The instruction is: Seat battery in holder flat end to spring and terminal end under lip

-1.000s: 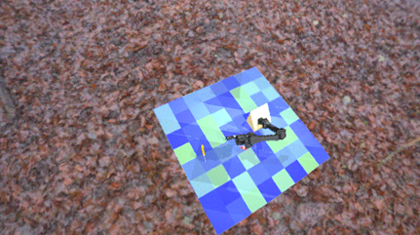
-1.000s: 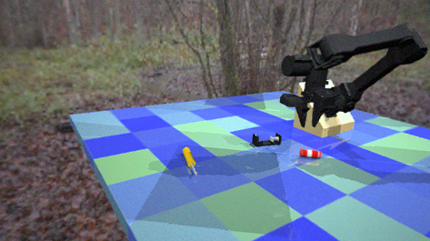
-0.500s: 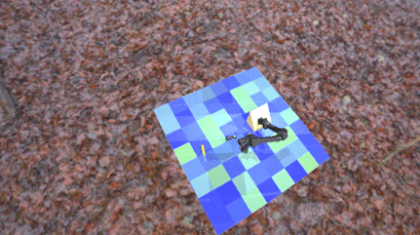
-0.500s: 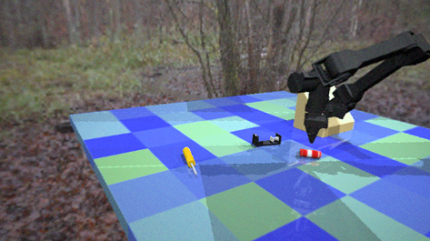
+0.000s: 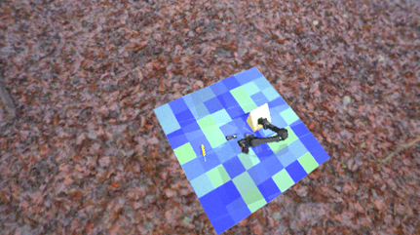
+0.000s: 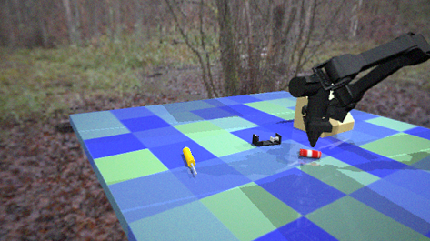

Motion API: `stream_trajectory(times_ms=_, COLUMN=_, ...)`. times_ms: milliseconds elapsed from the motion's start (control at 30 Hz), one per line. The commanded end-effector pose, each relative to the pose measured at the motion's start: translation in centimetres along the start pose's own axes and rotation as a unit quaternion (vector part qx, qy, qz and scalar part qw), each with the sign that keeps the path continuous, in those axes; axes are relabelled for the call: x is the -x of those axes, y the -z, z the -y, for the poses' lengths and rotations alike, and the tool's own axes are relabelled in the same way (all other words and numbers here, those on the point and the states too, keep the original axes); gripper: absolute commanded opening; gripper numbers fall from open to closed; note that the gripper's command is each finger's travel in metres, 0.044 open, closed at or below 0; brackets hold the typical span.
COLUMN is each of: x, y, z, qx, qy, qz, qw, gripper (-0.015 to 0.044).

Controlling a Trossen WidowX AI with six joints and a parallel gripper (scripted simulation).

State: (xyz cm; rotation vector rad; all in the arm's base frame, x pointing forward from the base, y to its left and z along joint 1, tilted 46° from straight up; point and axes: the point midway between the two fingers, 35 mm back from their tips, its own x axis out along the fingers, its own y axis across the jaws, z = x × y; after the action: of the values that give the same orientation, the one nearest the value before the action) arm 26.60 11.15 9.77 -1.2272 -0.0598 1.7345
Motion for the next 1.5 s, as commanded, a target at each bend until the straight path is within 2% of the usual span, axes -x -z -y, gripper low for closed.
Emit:
stream_trajectory(times_ms=0, x=-0.7, y=0.0, z=0.0, qx=-0.001, qy=0.000, qz=0.001, qw=1.000, gripper=0.0243)
stream_trajectory(times_ms=800, x=-4.3, y=-0.2, z=0.0, qx=-0.001, qy=0.002, qz=0.002, qw=1.000, gripper=0.0243)
stream_trajectory(times_ms=967, x=-4.3, y=-0.2, z=0.0, qx=-0.001, qy=0.002, qz=0.002, qw=1.000, gripper=0.0111)
stream_trajectory(times_ms=1133, x=-4.3, y=-0.2, z=0.0, qx=-0.001, qy=0.002, qz=0.002, qw=1.000, gripper=0.0080)
stream_trajectory(times_ms=1267, x=-4.2, y=-0.2, z=0.0, qx=-0.001, qy=0.002, qz=0.002, qw=1.000, gripper=0.0080)
stream_trajectory(times_ms=1467, x=0.2, y=-0.1, z=0.0, qx=-0.001, qy=0.000, qz=0.001, qw=1.000, gripper=0.0080)
